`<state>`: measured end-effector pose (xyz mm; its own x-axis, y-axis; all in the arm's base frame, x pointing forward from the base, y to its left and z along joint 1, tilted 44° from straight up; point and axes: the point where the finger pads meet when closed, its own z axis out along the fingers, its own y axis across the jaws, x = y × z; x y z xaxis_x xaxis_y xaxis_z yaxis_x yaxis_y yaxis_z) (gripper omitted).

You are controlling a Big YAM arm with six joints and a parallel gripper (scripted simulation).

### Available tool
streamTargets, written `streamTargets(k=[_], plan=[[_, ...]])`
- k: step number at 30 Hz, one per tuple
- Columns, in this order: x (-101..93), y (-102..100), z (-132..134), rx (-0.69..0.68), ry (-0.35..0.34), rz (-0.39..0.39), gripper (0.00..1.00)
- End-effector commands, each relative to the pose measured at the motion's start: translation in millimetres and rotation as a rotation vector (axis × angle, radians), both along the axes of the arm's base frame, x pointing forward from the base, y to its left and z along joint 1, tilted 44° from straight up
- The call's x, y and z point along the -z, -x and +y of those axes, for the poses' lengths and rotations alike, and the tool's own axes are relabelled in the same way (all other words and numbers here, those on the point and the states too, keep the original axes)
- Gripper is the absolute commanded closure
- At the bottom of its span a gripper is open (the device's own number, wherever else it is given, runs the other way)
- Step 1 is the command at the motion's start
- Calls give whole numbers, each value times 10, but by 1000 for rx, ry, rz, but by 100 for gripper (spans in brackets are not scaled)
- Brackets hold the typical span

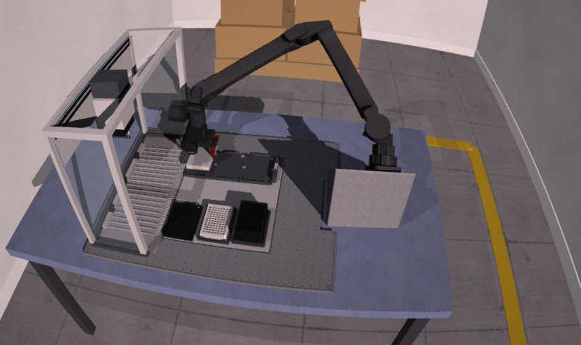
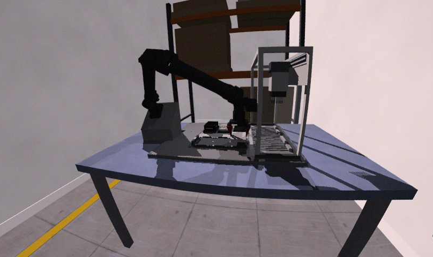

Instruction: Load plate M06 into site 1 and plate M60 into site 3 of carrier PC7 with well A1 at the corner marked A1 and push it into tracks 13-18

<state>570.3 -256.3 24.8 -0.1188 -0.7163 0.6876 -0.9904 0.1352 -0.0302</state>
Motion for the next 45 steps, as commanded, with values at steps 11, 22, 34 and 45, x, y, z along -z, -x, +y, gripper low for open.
streamTargets(k=[11, 22, 34, 45], plan=[[-10, -146, -72, -25, 7, -37, 100], [-5, -144, -68, -25, 7, -37, 100], [14, -193, 60, -55, 7, -36, 100], [107, -114, -19, -40, 3, -21, 100]])
